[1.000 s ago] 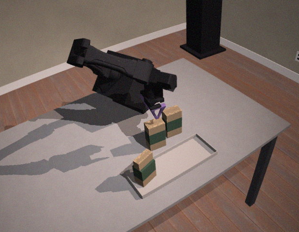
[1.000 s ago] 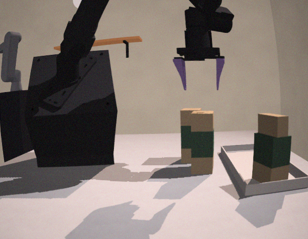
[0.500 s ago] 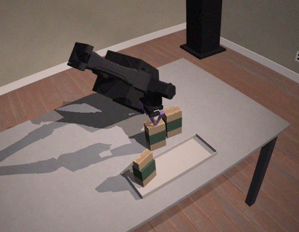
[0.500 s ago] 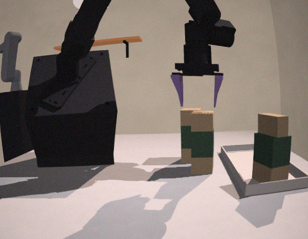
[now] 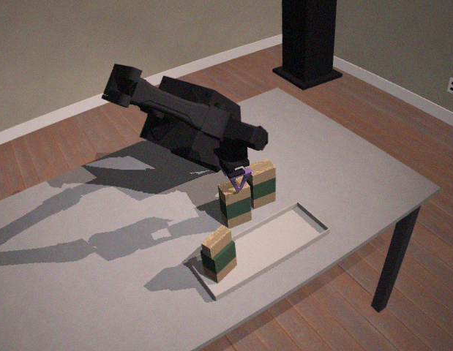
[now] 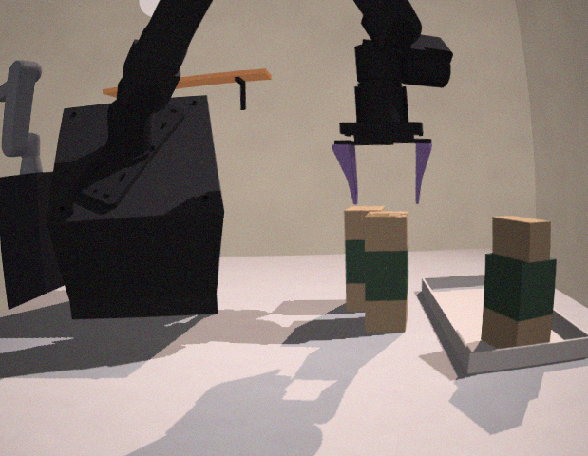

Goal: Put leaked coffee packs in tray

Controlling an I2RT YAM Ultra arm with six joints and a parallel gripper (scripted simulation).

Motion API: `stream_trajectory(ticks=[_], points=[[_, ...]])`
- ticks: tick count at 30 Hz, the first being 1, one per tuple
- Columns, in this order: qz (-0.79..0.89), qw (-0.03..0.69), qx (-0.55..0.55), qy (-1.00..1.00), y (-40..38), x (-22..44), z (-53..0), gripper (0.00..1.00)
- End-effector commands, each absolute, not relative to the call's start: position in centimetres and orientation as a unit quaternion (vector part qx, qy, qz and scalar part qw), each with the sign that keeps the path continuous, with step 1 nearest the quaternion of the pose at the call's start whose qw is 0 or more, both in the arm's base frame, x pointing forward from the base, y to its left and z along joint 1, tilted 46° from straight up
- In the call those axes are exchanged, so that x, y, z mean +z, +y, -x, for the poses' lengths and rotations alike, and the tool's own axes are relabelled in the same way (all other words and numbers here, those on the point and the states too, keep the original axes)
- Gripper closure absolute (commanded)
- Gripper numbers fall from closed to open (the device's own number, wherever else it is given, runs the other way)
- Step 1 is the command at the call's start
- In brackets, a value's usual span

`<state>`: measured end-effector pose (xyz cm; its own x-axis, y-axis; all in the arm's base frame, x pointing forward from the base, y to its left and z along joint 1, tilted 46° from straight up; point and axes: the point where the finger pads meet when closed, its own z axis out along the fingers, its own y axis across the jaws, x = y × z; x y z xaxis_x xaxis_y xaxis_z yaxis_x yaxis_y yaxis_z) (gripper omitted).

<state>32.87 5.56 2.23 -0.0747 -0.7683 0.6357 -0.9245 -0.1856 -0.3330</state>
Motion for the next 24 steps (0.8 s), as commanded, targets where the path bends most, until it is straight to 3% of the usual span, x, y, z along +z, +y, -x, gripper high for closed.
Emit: stream_trajectory(ticks=[1,24], points=[[-0.676,0.097,0.376,-0.626,6.12,2.01,-32.99,0.21],[-0.677,0.098,0.376,-0.625,6.29,1.84,-33.05,0.21]])
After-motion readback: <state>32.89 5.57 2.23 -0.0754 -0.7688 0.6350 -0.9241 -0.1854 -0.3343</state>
